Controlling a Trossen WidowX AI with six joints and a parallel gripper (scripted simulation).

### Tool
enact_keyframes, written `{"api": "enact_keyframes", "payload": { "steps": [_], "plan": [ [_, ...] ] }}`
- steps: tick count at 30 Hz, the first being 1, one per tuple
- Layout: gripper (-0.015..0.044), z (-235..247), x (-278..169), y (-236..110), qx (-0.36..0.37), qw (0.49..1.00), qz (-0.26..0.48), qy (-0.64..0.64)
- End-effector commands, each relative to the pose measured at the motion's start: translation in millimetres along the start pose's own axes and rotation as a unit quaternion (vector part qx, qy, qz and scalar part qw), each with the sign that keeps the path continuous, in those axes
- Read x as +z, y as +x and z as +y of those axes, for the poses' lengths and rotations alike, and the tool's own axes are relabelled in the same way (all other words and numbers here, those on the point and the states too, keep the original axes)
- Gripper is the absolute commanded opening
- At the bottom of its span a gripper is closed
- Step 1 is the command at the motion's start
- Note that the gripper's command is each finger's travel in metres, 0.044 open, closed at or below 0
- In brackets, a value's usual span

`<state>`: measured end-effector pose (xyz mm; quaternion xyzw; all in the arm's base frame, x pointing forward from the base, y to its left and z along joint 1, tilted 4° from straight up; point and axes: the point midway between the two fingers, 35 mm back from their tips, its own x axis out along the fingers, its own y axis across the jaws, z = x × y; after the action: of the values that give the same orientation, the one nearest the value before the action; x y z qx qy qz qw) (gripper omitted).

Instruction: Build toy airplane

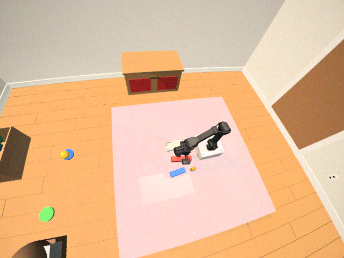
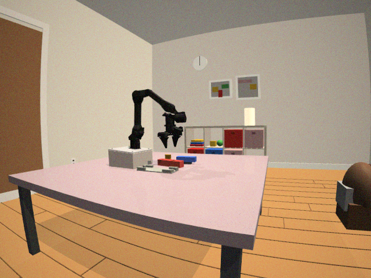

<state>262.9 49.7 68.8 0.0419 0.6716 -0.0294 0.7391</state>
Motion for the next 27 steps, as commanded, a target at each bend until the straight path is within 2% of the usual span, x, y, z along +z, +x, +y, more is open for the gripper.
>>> {"api": "enact_keyframes", "payload": {
  "steps": [1, 5, 27],
  "plan": [
    [0.044, -4, -3, 0, -0.002, 1.0, 0.003, -0.004],
    [0.044, -4, -3, 47, -0.002, 1.0, 0.003, -0.004],
    [0.044, -4, -3, 85, -0.002, 1.0, 0.004, -0.004]
  ]
}}
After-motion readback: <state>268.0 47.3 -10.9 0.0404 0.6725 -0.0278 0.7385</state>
